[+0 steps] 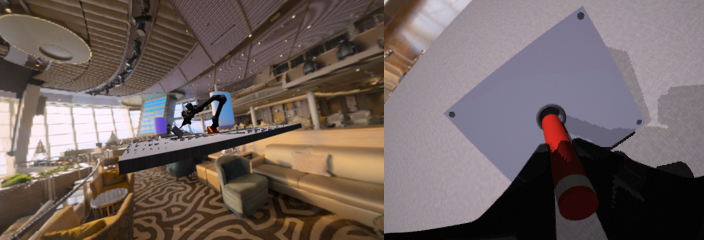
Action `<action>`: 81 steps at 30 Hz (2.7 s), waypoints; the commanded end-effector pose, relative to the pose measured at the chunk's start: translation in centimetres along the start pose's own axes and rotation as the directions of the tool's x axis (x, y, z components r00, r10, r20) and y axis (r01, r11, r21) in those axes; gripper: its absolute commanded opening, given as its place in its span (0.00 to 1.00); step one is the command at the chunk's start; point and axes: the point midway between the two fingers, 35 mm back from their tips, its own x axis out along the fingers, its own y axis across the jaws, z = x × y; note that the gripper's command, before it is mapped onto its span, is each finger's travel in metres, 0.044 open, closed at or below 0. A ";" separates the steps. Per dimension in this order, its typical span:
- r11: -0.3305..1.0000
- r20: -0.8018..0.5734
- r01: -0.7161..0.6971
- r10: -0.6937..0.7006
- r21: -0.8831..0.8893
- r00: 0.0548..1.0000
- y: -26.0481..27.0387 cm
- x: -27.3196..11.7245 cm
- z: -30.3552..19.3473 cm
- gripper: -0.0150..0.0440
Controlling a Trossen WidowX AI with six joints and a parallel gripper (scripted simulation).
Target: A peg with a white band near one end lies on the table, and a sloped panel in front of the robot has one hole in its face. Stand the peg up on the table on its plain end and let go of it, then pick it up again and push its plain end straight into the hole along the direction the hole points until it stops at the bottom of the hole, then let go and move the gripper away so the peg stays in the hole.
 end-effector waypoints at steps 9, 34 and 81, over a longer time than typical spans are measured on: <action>1.000 -0.001 0.001 -0.001 0.000 1.000 0.0 -0.1 0.0 0.25; 1.000 -0.001 0.000 0.000 0.000 1.000 -0.1 1.4 0.0 0.25; 1.000 -0.005 -0.001 0.001 -0.003 1.000 -0.1 3.5 0.0 0.30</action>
